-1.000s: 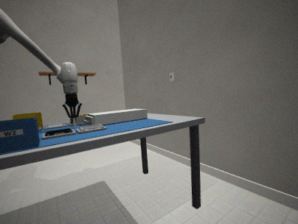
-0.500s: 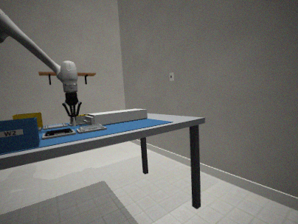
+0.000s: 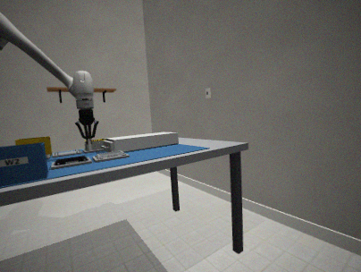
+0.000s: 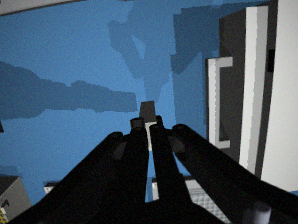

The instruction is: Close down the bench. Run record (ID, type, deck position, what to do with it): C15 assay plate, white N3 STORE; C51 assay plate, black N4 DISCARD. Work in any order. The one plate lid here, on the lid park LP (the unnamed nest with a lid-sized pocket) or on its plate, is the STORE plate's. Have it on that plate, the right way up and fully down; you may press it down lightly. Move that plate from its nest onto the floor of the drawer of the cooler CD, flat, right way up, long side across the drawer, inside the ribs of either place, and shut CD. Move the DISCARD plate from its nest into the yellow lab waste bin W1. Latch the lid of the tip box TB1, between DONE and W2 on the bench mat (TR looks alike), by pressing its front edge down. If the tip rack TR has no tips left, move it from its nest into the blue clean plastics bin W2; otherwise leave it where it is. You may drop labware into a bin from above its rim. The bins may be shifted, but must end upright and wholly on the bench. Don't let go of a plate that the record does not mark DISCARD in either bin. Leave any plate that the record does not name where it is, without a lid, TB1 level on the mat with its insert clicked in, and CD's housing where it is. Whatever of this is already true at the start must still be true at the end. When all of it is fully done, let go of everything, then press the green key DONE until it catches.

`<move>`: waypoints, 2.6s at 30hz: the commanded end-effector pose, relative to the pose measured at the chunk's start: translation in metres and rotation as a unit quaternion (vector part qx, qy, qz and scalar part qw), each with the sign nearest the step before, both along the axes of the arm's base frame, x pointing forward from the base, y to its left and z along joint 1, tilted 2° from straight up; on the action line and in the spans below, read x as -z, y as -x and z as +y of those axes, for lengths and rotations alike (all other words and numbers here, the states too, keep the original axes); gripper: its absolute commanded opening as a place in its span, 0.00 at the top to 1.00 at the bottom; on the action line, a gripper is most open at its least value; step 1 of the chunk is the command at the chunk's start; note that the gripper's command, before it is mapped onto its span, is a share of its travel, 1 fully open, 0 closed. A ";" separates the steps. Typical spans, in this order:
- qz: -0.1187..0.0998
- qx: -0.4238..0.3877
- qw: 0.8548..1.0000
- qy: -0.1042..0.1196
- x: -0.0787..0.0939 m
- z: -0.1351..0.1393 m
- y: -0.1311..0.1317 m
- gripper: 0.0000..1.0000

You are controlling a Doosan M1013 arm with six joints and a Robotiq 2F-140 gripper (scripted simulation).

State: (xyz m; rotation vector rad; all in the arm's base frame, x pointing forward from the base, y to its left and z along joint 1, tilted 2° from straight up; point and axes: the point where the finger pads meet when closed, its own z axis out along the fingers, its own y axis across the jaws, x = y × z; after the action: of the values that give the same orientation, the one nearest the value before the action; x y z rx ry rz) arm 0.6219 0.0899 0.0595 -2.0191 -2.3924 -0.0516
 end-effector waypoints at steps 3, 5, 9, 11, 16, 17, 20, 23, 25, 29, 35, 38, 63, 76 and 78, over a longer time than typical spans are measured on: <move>0.000 0.000 1.000 0.000 -0.005 0.000 0.000 1.00; 0.000 0.000 1.000 0.000 -0.007 0.000 0.000 1.00; 0.000 0.000 1.000 0.000 -0.012 0.000 0.000 1.00; 0.000 0.000 1.000 0.000 -0.015 0.000 0.000 1.00; 0.000 0.000 1.000 0.000 -0.021 -0.001 0.000 1.00; 0.000 0.000 1.000 0.000 -0.023 -0.001 0.000 1.00; 0.000 0.000 1.000 0.000 -0.025 -0.001 0.000 1.00; 0.000 0.000 1.000 0.000 -0.028 -0.001 0.000 1.00; 0.000 0.000 1.000 0.000 -0.031 -0.001 0.000 1.00; 0.000 0.000 1.000 0.000 -0.036 -0.001 0.000 1.00; 0.000 0.000 1.000 0.000 -0.044 -0.001 0.001 1.00; 0.000 0.000 1.000 0.000 -0.045 -0.001 0.001 1.00; 0.000 0.000 1.000 0.000 -0.076 -0.002 0.001 1.00; 0.000 0.000 1.000 0.000 -0.085 -0.003 0.001 1.00; 0.000 0.000 1.000 0.000 -0.085 -0.003 0.001 1.00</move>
State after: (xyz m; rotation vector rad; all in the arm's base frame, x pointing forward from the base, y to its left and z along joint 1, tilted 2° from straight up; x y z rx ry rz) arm 0.6208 0.0871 0.1441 -2.0191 -2.3924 -0.0516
